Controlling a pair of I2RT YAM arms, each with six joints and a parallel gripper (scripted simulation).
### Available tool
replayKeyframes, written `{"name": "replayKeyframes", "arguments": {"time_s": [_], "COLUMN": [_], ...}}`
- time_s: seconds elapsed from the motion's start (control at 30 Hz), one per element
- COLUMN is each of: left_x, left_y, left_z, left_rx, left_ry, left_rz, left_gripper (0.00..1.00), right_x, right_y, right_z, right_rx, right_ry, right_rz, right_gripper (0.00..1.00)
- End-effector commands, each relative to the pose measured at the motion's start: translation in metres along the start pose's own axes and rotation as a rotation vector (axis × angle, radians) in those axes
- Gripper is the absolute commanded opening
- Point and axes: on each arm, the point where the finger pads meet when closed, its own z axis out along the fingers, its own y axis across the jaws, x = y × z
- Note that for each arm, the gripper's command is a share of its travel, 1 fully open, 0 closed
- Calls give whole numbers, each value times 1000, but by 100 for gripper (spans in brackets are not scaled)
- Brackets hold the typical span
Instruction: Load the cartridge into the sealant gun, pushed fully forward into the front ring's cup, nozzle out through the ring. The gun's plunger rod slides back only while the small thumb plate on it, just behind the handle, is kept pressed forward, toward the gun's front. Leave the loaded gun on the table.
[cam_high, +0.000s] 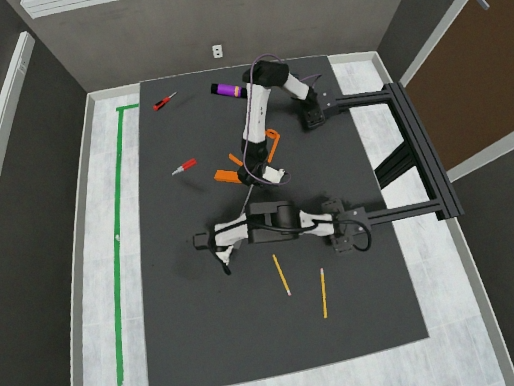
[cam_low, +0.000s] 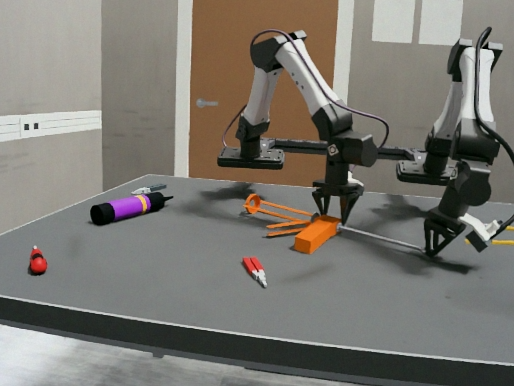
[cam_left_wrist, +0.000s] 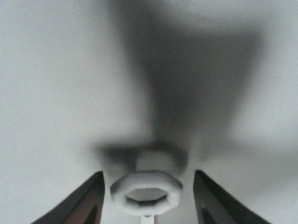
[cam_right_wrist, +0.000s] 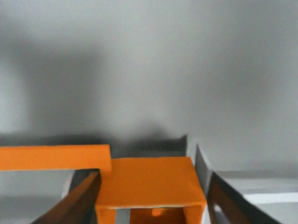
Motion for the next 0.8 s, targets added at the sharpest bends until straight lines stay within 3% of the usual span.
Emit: {"name": "replayKeyframes", "arguments": {"time_s": [0.0,0.63,0.77], "left_x": [1,3,13], "left_y": [-13,-13,-4], "left_z": [-17,-18,-46], "left_rx": [43,39,3], "left_ry": [-9,-15,-5], "left_rz": [21,19,1], "left_gripper": [50,50,50], "right_x": [8,6,6], "right_y": [12,4,4], "right_z": [-7,-11,-11], "right_rx": [-33,-13,-13], "right_ry": [21,22,22], "right_rz": [21,15,15], "right_gripper": [1,1,1]}}
